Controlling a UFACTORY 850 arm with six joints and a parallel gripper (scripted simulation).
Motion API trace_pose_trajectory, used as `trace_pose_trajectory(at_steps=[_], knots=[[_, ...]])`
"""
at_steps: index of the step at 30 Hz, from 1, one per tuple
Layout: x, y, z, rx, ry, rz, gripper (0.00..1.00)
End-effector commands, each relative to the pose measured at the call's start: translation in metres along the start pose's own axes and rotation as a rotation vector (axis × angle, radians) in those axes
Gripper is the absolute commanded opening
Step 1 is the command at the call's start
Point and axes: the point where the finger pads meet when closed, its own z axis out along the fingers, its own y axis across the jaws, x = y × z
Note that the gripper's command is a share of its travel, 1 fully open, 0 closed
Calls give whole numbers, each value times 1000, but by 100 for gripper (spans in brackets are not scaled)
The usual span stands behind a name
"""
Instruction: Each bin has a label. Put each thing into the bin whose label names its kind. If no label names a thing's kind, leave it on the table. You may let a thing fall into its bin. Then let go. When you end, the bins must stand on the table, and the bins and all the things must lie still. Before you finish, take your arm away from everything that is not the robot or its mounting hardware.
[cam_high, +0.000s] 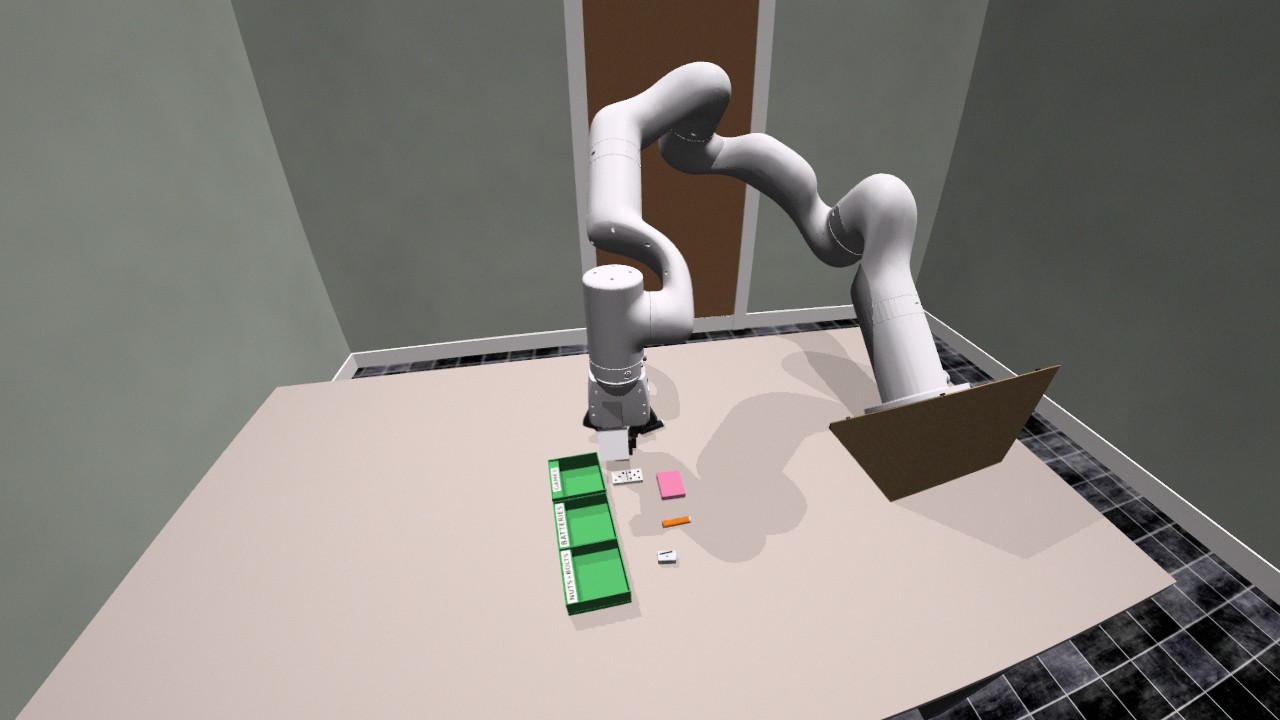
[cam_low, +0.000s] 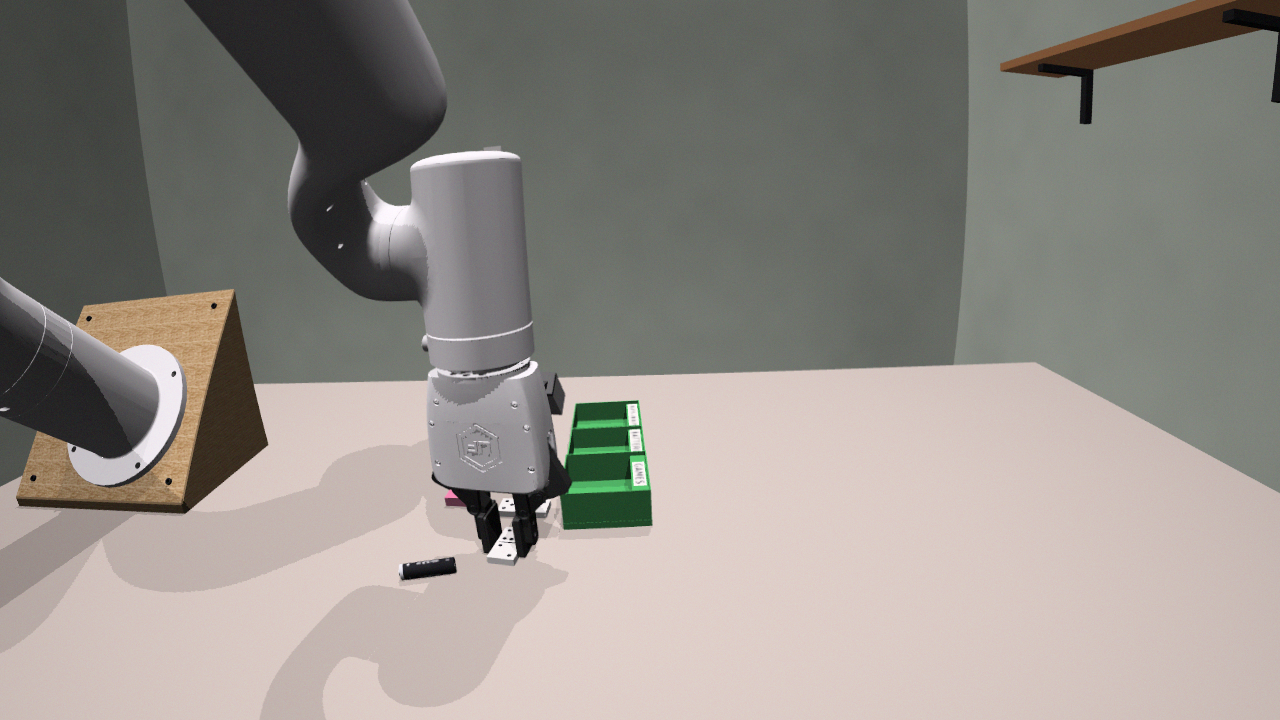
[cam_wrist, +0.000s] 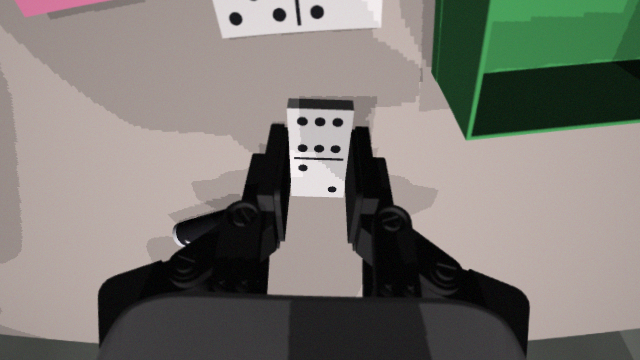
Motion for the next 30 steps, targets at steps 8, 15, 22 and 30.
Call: trace_pose_trajectory(at_steps=[8, 15, 22, 30], knots=[[0, 1, -1, -1, 0, 0, 0], [0, 1, -1, -1, 0, 0, 0], [0, 1, -1, -1, 0, 0, 0], [0, 1, -24, -1, 0, 0, 0]])
